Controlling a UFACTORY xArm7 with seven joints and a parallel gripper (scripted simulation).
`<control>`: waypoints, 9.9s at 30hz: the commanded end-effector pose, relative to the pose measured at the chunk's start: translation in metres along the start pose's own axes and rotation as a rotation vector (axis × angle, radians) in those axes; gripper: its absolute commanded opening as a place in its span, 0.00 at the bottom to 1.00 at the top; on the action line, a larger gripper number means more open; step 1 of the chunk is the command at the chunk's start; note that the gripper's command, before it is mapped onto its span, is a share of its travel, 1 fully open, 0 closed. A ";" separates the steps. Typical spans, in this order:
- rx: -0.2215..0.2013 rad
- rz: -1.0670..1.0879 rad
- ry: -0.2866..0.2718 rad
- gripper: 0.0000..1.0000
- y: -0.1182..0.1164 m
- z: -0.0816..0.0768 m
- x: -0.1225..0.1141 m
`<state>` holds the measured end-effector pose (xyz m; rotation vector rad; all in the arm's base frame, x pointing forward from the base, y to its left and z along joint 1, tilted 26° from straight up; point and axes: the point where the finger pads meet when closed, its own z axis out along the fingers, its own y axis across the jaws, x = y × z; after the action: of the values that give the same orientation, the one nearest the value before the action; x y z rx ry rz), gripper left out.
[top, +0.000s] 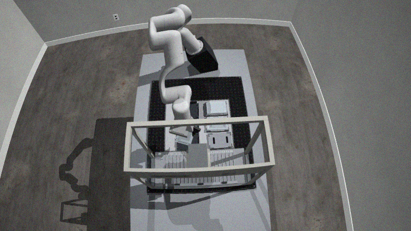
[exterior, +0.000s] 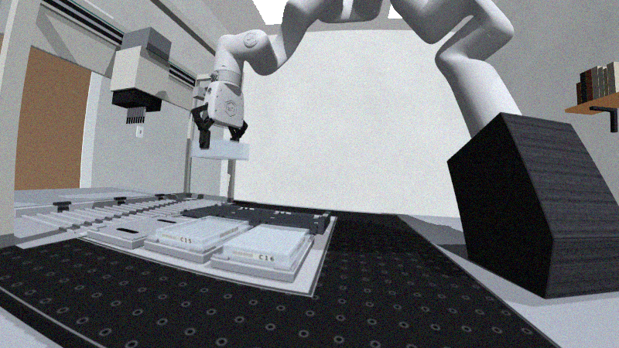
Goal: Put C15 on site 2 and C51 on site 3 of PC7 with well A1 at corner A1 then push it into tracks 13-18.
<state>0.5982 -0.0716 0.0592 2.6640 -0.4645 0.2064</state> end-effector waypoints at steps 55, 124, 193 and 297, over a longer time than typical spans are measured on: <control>0.003 1.281 0.007 0.00 -0.001 -0.002 0.002; 0.003 1.281 0.008 0.00 -0.001 0.096 0.002; 0.003 1.281 0.008 0.00 0.000 0.125 0.002; 0.003 1.281 0.008 1.00 -0.001 0.026 0.002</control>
<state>0.6007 -0.0847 0.0321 1.9473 -2.0575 0.5510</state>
